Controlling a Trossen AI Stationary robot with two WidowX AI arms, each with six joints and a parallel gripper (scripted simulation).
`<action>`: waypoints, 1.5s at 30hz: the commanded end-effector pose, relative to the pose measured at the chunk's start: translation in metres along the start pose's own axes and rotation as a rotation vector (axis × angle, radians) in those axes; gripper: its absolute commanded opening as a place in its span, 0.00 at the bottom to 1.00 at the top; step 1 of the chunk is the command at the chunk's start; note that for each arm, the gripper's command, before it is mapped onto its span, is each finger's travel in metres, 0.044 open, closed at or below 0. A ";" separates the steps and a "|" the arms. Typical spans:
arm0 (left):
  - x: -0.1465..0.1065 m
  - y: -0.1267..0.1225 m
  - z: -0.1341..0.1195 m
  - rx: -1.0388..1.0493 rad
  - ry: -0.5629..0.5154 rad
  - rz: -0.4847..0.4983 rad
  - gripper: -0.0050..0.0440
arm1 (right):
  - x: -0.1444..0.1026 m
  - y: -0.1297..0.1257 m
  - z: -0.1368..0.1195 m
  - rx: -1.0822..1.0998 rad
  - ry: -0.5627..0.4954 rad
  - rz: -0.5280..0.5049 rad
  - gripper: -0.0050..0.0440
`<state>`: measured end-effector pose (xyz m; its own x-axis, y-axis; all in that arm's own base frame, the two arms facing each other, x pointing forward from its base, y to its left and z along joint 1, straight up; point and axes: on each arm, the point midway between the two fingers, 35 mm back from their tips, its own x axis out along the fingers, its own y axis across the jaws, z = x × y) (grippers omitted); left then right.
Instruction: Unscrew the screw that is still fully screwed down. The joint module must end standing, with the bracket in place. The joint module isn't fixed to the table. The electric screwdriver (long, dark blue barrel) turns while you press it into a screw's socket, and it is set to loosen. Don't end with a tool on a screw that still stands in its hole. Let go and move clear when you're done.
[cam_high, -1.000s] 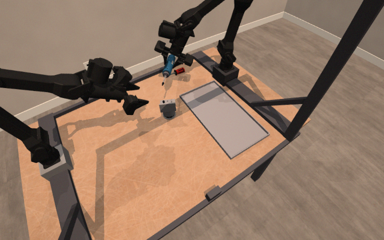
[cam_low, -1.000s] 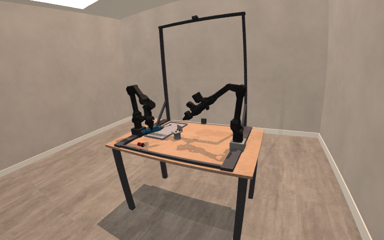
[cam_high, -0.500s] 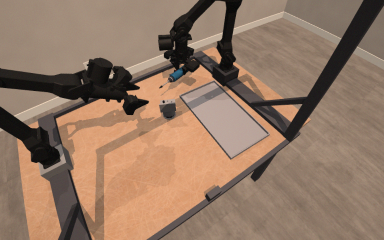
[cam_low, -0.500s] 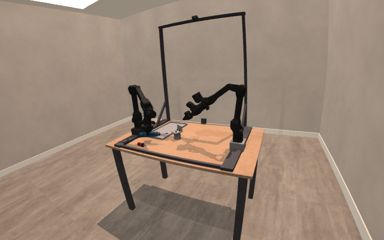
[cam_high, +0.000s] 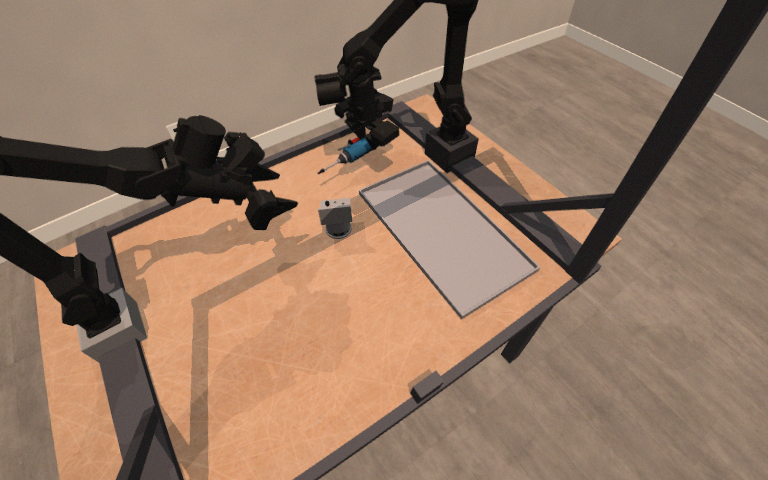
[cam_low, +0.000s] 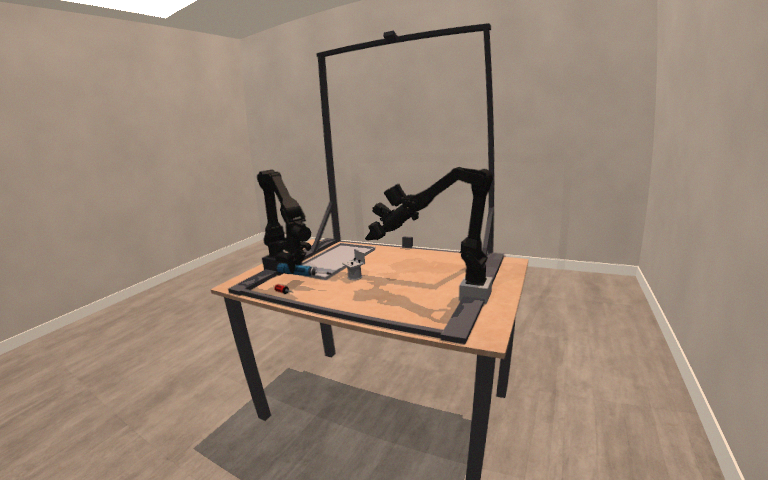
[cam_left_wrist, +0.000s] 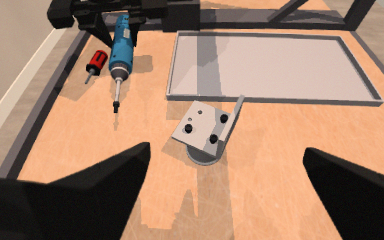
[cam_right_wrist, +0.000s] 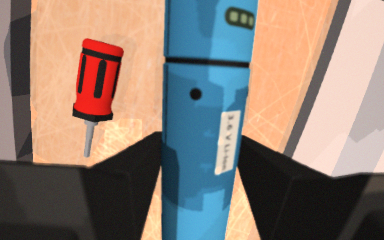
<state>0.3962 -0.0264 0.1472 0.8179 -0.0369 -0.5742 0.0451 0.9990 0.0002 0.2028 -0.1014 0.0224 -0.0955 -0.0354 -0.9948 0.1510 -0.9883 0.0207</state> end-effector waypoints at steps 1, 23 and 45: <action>-0.004 0.000 0.008 -0.001 -0.021 0.000 1.00 | -0.008 0.004 -0.007 0.010 0.026 0.011 0.43; -0.004 0.000 0.008 -0.001 -0.021 0.000 1.00 | 0.041 0.002 -0.014 0.008 0.023 0.009 0.43; -0.004 0.000 0.008 -0.001 -0.021 0.000 1.00 | 0.022 0.004 -0.016 0.009 0.037 0.018 0.72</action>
<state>0.3962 -0.0264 0.1472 0.8179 -0.0369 -0.5742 0.0451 0.9990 0.0002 0.2074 -0.1018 -0.0150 -0.0946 -0.0363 -0.9949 0.1477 -0.9888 0.0220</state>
